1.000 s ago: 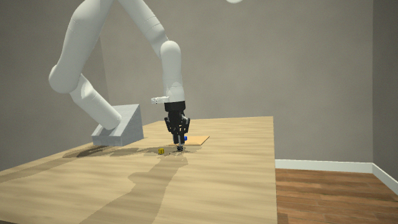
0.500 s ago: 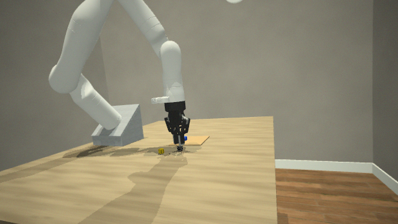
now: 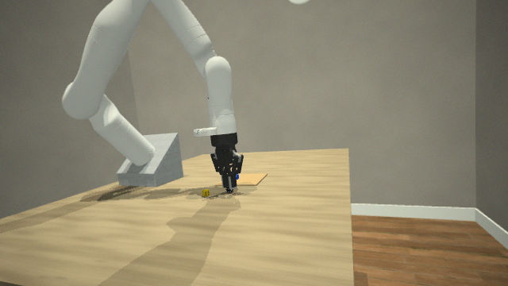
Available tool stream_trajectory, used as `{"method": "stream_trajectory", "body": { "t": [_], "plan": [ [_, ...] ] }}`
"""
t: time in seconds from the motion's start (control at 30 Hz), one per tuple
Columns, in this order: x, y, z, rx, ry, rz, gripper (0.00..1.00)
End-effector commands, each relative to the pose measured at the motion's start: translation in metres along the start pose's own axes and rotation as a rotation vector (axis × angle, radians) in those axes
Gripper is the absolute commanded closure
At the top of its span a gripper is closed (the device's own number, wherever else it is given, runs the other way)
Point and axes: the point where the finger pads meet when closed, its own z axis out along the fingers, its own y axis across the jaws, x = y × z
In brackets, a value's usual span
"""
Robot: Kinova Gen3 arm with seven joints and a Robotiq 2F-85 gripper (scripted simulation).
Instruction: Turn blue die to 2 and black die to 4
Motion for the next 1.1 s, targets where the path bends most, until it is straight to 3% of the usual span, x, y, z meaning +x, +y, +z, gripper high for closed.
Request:
{"method": "stream_trajectory", "body": {
  "t": [0.0, 1.07],
  "plan": [
    [0.0008, 0.0007, 0.0039, -0.002, 0.003, 0.0, 0.69],
    [0.0008, 0.0007, 0.0081, -0.002, 0.003, 0.0, 0.69]
  ]
}}
